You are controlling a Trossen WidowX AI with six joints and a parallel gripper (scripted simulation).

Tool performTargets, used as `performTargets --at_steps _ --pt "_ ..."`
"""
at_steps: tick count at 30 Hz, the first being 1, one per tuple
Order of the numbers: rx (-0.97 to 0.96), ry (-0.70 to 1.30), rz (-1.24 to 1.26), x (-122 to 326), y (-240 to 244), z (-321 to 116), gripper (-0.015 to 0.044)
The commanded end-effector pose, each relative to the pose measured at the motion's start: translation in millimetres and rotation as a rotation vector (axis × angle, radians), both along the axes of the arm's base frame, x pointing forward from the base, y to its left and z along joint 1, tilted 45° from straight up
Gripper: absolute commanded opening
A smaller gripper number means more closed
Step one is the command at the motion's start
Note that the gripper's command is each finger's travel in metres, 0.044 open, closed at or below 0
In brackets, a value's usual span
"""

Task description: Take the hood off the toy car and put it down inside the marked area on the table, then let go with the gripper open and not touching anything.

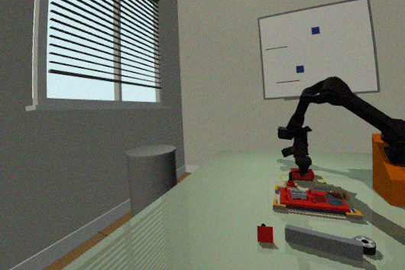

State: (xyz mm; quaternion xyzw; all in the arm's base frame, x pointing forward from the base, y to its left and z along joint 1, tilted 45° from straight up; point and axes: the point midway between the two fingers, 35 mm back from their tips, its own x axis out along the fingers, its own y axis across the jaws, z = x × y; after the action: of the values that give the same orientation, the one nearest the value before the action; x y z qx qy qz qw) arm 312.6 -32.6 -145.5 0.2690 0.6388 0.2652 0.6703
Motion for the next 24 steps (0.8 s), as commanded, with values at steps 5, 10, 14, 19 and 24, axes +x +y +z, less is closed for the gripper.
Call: performTargets --at_steps 5,10,14,19,24 --pt "0.004 0.002 -0.003 -0.3 3.4 -2.9 0.0000" --pt "0.004 0.002 -0.003 -0.3 5.2 -4.7 0.0000" --pt "0.004 0.002 -0.003 -0.2 6.6 -6.0 0.0000" --pt "0.004 0.002 -0.003 -0.2 8.4 -7.7 0.0000" --pt "0.001 0.000 0.000 0.3 7.4 -7.2 0.0079"
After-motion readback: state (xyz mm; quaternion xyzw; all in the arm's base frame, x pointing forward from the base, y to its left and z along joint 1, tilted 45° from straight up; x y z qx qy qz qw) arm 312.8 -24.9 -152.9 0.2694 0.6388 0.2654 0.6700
